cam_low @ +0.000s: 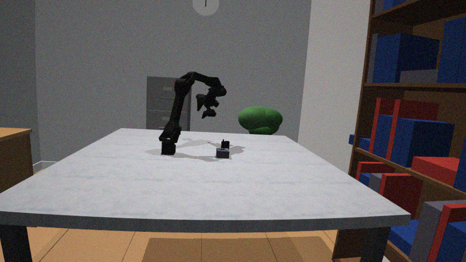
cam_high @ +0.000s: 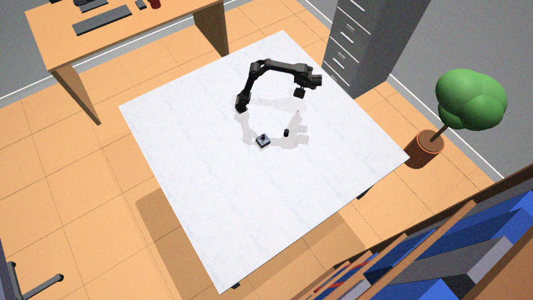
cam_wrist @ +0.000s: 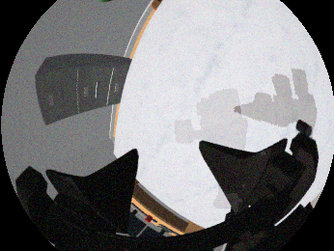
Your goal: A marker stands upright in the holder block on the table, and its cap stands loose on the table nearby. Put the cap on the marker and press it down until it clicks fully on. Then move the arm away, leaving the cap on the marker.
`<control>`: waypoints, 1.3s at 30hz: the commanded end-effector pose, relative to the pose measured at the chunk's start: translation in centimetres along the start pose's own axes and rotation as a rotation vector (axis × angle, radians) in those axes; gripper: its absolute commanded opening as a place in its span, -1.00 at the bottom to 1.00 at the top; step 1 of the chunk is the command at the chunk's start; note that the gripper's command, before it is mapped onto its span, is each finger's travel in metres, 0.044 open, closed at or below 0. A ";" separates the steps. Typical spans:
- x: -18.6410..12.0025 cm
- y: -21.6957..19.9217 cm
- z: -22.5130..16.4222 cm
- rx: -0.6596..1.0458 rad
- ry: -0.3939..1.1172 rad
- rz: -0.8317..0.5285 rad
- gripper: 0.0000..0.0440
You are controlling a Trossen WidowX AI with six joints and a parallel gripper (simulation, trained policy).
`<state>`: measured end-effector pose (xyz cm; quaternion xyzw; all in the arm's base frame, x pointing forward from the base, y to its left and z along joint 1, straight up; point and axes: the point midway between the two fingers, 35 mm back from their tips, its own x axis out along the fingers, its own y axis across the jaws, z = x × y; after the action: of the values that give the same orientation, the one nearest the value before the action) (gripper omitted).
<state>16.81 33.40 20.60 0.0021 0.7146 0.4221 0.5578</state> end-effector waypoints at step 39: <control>-8.6 -15.7 2.4 0.174 -0.093 -0.288 0.44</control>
<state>28.60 21.61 18.29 -0.0263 0.7123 0.2854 0.6407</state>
